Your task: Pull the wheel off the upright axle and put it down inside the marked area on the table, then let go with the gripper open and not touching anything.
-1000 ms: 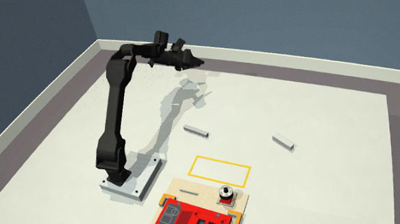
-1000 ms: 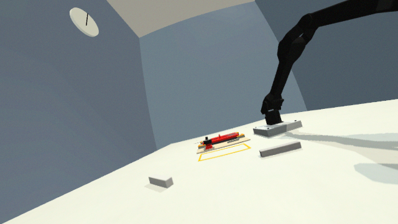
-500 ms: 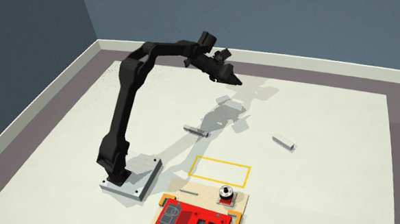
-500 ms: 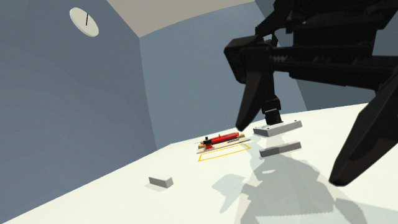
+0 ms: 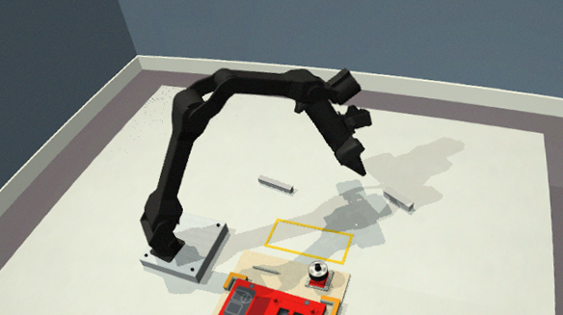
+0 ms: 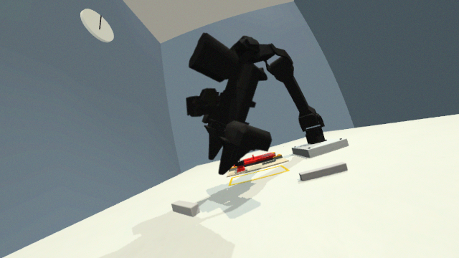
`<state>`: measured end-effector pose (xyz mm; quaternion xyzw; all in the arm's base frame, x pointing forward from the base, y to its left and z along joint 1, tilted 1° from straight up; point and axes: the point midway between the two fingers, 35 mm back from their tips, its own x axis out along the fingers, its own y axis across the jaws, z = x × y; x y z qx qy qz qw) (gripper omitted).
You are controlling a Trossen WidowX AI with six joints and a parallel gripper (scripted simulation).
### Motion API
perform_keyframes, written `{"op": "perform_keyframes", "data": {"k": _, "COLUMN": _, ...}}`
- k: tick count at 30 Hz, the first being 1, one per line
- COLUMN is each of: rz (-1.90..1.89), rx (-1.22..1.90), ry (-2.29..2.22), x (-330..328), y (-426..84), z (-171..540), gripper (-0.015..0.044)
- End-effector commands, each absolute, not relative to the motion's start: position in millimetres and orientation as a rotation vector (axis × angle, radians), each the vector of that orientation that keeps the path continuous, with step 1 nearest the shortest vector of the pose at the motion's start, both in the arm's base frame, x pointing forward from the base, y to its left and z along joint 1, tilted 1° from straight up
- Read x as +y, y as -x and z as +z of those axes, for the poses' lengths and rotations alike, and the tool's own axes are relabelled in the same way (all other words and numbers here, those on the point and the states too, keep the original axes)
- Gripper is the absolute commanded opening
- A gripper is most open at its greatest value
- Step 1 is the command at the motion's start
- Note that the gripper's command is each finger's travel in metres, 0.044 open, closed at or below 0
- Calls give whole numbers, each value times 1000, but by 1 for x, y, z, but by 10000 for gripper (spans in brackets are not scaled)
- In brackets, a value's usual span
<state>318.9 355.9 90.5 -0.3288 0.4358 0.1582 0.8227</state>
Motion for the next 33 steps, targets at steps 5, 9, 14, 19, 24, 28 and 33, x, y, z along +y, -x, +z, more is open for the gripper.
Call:
{"op": "perform_keyframes", "data": {"k": 5, "rz": 233, "rx": 1236, "ry": 524, "x": 231, "y": -359, "z": 97, "gripper": 300}}
{"op": "perform_keyframes", "data": {"k": 9, "rz": 185, "rx": 1375, "ry": 390, "x": 172, "y": -361, "z": 103, "gripper": 300}}
{"op": "perform_keyframes", "data": {"k": 14, "rz": 131, "rx": 1525, "ry": 182, "x": 105, "y": -349, "z": 113, "gripper": 300}}
{"op": "perform_keyframes", "data": {"k": 19, "rz": 116, "rx": 1561, "ry": 115, "x": 88, "y": -344, "z": 117, "gripper": 300}}
{"op": "perform_keyframes", "data": {"k": 24, "rz": 116, "rx": 1561, "ry": 115, "x": 88, "y": -345, "z": 117, "gripper": 300}}
{"op": "perform_keyframes", "data": {"k": 28, "rz": 116, "rx": 1561, "ry": 115, "x": 89, "y": -350, "z": 117, "gripper": 300}}
{"op": "perform_keyframes", "data": {"k": 33, "rz": 116, "rx": 1561, "ry": 114, "x": 89, "y": -352, "z": 101, "gripper": 300}}
